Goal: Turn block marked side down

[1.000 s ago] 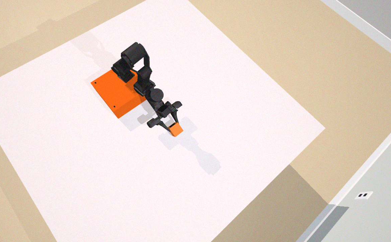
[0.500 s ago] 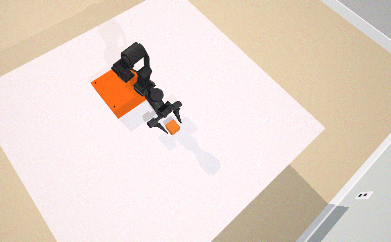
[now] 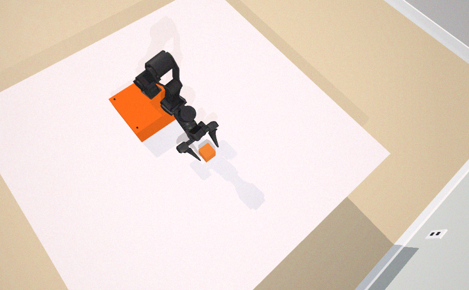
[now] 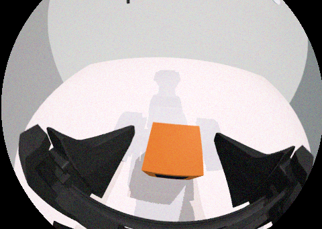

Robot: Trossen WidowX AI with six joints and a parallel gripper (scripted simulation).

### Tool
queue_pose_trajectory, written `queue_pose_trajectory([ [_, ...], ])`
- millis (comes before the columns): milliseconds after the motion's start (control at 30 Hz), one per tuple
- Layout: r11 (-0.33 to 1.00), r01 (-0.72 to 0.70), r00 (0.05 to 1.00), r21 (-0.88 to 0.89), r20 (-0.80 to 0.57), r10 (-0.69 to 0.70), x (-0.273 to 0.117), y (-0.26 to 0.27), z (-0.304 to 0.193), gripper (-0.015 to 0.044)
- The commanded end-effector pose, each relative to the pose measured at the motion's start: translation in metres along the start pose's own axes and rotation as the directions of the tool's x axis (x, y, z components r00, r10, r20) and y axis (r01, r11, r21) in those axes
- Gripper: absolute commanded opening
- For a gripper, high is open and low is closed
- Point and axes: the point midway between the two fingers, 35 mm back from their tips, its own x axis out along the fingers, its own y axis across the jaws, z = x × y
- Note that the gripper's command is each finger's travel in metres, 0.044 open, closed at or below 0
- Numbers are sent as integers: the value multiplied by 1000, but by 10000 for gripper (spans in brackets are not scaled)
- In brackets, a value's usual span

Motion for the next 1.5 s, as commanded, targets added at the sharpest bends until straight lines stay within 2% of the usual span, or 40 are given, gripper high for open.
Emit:
queue_pose_trajectory([
  [0, 1000, 5, 1000, -5, -1, -5, 0, -1, 0, 440],
  [533, 1000, 4, 1000, -5, -6, -4, 1, -1, 0, 440],
  [800, 1000, -3, 973, 13, -232, 6, 8, -1, 15, 440],
  [1000, 1000, 2, 911, 4, -413, 0, -18, 0, 39, 440],
  [1067, 1000, 2, 905, 5, -425, 0, -29, 1, 56, 440],
  [1200, 1000, 5, 863, -4, -505, -6, -48, 0, 54, 440],
  [1467, 1000, 5, 859, -4, -511, -7, -49, 0, 53, 440],
])
